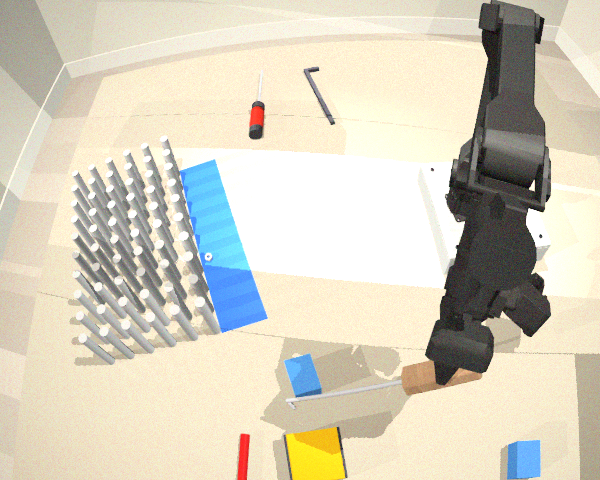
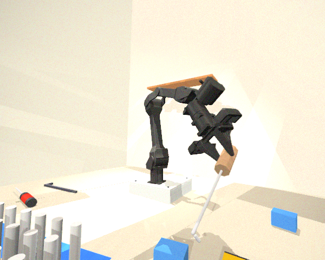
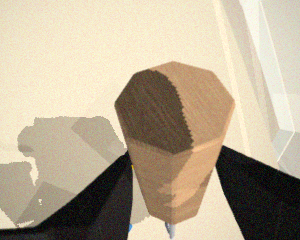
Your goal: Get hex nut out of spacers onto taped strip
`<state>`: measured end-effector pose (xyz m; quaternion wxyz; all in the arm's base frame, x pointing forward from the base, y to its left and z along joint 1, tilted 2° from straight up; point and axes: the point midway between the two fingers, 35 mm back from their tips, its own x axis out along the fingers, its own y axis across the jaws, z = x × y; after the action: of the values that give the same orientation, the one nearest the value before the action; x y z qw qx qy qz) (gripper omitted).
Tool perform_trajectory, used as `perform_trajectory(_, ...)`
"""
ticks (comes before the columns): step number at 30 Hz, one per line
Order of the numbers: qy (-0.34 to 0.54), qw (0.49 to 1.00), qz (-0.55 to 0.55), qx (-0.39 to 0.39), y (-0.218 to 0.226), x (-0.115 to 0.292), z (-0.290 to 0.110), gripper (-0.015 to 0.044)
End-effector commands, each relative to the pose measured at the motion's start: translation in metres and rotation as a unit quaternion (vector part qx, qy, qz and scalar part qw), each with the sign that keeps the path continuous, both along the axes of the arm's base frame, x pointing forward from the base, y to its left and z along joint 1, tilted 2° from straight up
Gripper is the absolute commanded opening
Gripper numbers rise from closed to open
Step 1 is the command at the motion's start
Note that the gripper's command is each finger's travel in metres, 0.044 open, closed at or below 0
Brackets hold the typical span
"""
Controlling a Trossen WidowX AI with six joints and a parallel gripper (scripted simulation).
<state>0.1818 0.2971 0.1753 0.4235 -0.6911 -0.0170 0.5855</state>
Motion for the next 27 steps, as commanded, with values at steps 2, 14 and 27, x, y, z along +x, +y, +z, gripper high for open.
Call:
perform_trajectory(2, -0.042, 0.996, 0.073, -0.022, 0.01, -0.013, -0.001, 0.0)
perform_trajectory(14, -0.135, 0.958, 0.243, -0.074, 0.031, -0.047, -0.006, 0.0)
perform_trajectory(27, -0.236, 0.871, 0.415, -0.119, 0.05, -0.087, -0.011, 0.0)
